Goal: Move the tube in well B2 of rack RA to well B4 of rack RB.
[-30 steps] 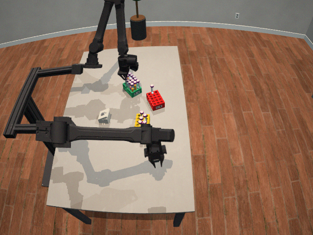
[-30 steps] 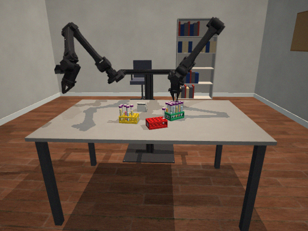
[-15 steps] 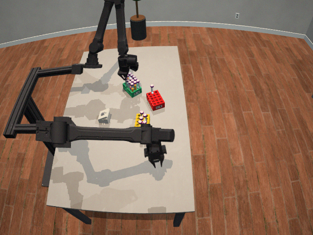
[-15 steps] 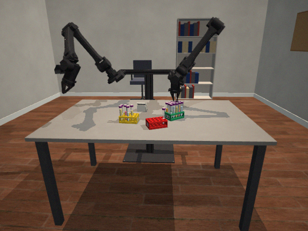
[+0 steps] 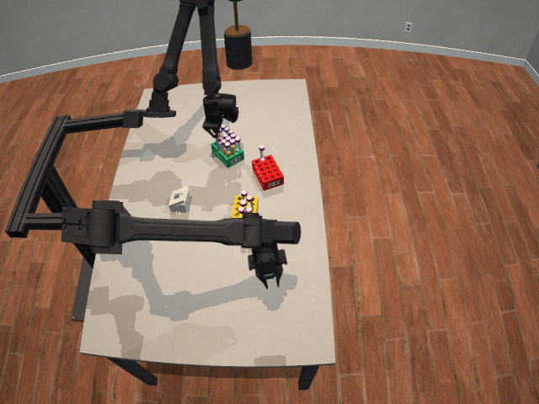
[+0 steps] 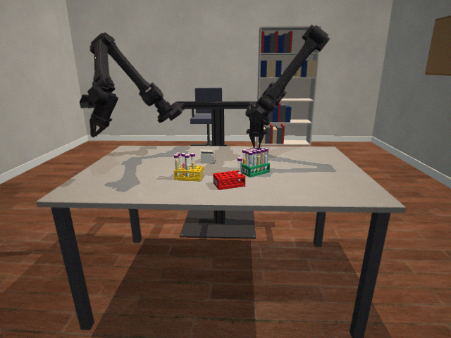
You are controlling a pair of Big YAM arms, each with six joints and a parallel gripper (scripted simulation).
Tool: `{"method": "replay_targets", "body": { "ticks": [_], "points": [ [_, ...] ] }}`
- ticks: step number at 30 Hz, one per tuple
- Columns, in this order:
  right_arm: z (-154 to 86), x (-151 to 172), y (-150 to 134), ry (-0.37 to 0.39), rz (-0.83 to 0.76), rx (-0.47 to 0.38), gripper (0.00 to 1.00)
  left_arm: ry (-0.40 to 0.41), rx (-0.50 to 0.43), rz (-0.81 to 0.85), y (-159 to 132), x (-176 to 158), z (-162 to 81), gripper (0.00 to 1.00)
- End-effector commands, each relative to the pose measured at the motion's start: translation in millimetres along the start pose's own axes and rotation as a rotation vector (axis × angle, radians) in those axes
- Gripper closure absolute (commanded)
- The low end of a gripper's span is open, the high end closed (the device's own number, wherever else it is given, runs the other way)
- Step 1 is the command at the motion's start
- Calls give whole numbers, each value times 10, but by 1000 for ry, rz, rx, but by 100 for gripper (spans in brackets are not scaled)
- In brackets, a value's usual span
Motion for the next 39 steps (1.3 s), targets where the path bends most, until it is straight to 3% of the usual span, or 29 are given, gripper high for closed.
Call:
{"method": "replay_targets", "body": {
  "ticks": [1,15,16,35,39],
  "points": [
    [-46,95,68,16,24,-2,70,-4,17,6,-43,-2,70,76],
    [-46,95,68,16,24,-2,70,-4,17,6,-43,-2,70,76],
    [-46,95,68,16,24,-2,70,-4,17,6,-43,-2,70,70],
    [-46,95,68,16,24,-2,70,0,1,2,10,1,23,70],
    [-46,95,68,16,24,-2,70,2,-14,-2,52,1,-132,70]
  ]
}}
Point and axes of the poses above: on each arm, the point where the finger pads meet when closed, its own z axis out along the fingers, its own x axis across the jaws, y = z × x, the point moved 10 cm from there along -z, back along the fingers, and after that the axes turned 14 degrees about z, right-handed, at the moved point
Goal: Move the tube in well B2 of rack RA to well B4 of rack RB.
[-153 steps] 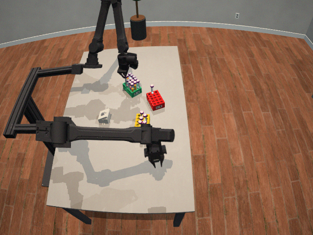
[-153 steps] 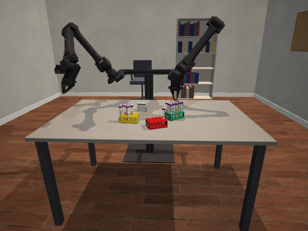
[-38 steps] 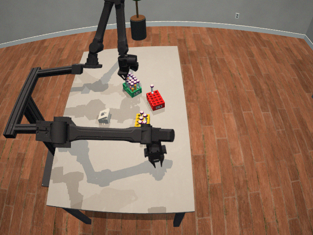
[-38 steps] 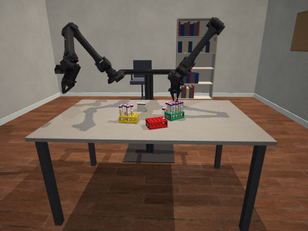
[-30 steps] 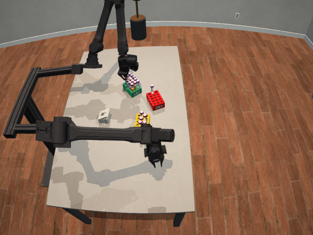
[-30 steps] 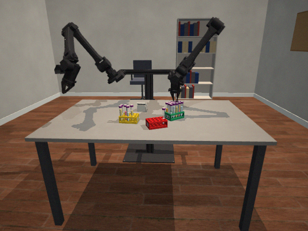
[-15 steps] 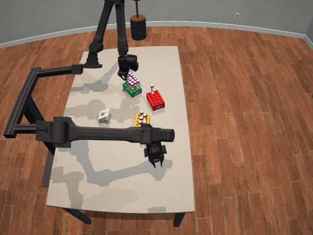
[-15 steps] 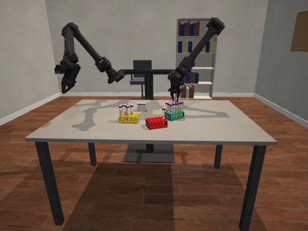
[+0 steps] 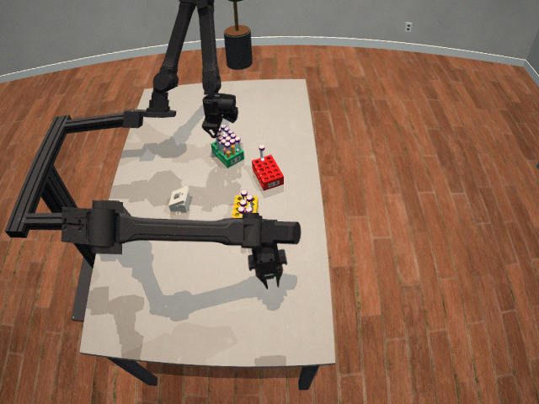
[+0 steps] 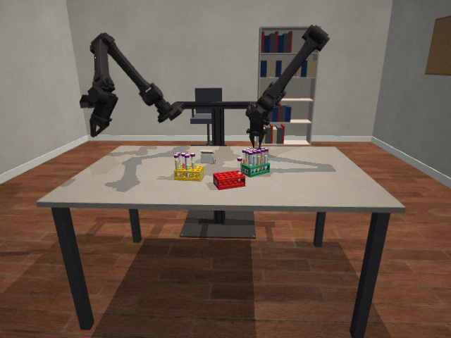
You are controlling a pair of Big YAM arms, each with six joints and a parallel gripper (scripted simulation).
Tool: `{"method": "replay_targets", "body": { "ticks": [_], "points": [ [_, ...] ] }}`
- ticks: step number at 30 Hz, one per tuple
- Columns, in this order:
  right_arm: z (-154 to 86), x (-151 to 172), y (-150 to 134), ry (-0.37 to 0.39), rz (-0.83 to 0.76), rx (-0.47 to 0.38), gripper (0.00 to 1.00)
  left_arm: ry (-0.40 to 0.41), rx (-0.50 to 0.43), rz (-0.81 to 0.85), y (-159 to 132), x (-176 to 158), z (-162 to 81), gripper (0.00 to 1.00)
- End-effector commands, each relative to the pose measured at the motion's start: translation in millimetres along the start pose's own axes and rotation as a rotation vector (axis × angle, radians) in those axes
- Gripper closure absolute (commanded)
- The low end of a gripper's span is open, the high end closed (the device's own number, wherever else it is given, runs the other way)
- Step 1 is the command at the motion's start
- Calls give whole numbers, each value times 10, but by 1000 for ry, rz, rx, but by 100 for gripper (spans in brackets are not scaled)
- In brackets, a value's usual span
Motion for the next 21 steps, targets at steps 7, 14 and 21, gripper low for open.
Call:
{"method": "replay_targets", "body": {
  "ticks": [7,14,21],
  "points": [
    [-46,95,68,16,24,-2,70,4,-33,-17,145,33,-326,70],
    [-46,95,68,16,24,-2,70,1,-21,-8,36,1,-441,70],
    [-46,95,68,16,24,-2,70,1,-39,-21,140,30,-668,70]
  ]
}}
Point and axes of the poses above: on each arm, the point where the finger pads meet when closed, its own z axis out along the fingers, its own x axis across the jaws, y = z × x, the point moved 10 cm from there along -z, back along the fingers, and after that the axes turned 14 degrees about z, right-handed, at the moved point
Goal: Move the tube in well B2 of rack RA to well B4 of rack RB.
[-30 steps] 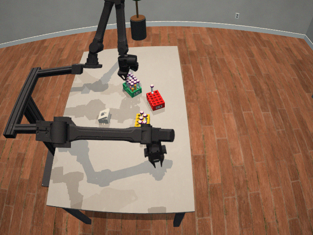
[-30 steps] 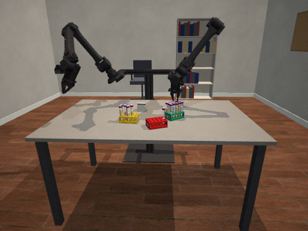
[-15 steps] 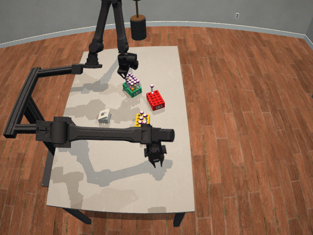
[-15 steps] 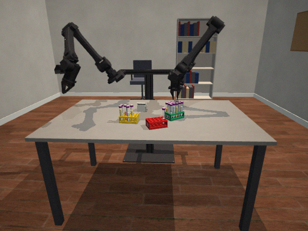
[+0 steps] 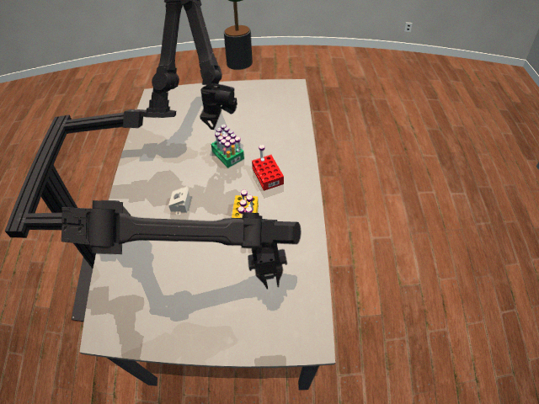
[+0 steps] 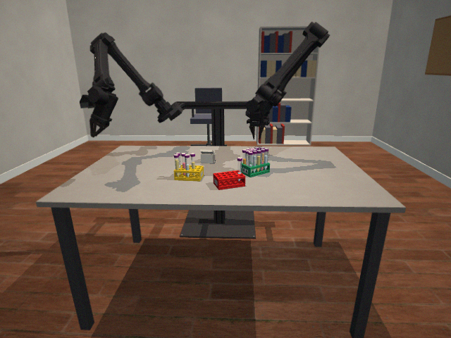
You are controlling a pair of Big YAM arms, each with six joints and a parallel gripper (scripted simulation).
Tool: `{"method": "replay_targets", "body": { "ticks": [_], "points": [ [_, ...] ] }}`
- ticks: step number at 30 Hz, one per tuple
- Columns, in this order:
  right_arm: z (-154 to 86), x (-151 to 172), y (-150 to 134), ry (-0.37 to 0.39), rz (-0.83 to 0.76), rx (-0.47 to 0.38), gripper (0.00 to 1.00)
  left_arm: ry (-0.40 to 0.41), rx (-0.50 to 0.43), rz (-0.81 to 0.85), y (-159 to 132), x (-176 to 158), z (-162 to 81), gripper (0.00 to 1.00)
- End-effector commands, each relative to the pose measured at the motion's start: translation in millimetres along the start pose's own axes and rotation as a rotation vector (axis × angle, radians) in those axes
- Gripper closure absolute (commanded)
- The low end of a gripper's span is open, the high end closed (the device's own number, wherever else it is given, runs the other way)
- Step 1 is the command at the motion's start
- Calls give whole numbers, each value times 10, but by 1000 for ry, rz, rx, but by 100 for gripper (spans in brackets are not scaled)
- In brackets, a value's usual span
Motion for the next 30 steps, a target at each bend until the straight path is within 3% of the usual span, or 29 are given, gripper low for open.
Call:
{"method": "replay_targets", "body": {
  "ticks": [1,6,9,18,30],
  "points": [
    [-46,95,68,16,24,-2,70,2,-33,-41,154,38,-198,70],
    [-46,95,68,16,24,-2,70,1,-35,-42,154,41,-325,70],
    [-46,95,68,16,24,-2,70,2,-13,-27,31,5,-274,70],
    [-46,95,68,16,24,-2,70,1,-14,245,612,-245,-278,70],
    [-46,95,68,16,24,-2,70,1,-15,224,1200,-576,-281,70]
  ]
}}
Point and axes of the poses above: on each arm, the point where the finger pads meet when closed, its own z axis out along the fingers, its own x axis across the jaws, y = z × x, the point moved 10 cm from there along -z, back along the fingers, and after that the axes turned 14 degrees about z, right-handed, at the moved point
